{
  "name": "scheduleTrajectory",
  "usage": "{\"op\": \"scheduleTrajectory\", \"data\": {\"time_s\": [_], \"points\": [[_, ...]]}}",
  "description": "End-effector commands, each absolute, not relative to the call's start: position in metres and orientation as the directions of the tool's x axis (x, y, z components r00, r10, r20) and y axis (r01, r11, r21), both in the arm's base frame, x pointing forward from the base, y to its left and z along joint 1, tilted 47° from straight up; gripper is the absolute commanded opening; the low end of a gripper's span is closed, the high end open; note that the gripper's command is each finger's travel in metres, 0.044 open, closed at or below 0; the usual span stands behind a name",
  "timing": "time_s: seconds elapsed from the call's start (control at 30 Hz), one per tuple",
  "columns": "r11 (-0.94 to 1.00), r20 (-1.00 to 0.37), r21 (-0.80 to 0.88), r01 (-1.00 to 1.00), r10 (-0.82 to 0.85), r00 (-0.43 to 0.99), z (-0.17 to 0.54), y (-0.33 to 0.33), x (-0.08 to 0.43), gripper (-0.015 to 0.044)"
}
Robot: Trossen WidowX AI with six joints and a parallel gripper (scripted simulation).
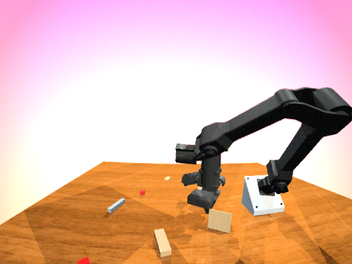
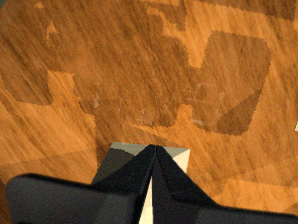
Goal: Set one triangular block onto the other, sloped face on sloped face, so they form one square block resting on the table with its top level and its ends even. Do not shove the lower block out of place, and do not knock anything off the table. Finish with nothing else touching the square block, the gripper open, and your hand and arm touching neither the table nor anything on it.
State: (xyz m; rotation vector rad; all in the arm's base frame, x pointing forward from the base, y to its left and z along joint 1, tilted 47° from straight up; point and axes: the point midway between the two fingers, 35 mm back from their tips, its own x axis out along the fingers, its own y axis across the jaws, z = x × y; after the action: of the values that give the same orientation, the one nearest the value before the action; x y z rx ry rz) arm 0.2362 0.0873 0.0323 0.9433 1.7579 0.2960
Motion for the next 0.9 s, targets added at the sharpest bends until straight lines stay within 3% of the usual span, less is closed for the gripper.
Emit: {"op": "scheduleTrajectory", "data": {"time_s": [0.0,0.17,0.4,0.47,0.6,0.73,0.8,0.87], "points": [[0.658,-0.698,0.609,0.443,0.71,-0.095,0.056,0.06,0.248,0.0],[0.657,-0.697,0.612,0.44,0.711,-0.091,0.08,0.034,0.251,0.0],[0.662,-0.702,0.62,0.421,0.708,-0.081,0.076,0.039,0.254,0.0184],[0.736,-0.732,0.628,0.253,0.669,-0.127,0.082,0.047,0.254,0.0236],[0.762,-0.818,0.574,-0.299,0.524,-0.236,0.102,0.071,0.249,0.0341],[0.483,-0.888,0.44,-0.757,0.357,-0.289,0.127,0.093,0.241,0.044],[0.279,-0.915,0.369,-0.887,0.278,-0.293,0.139,0.102,0.236,0.044],[0.198,-0.923,0.344,-0.918,0.25,-0.292,0.143,0.105,0.234,0.044]]}}
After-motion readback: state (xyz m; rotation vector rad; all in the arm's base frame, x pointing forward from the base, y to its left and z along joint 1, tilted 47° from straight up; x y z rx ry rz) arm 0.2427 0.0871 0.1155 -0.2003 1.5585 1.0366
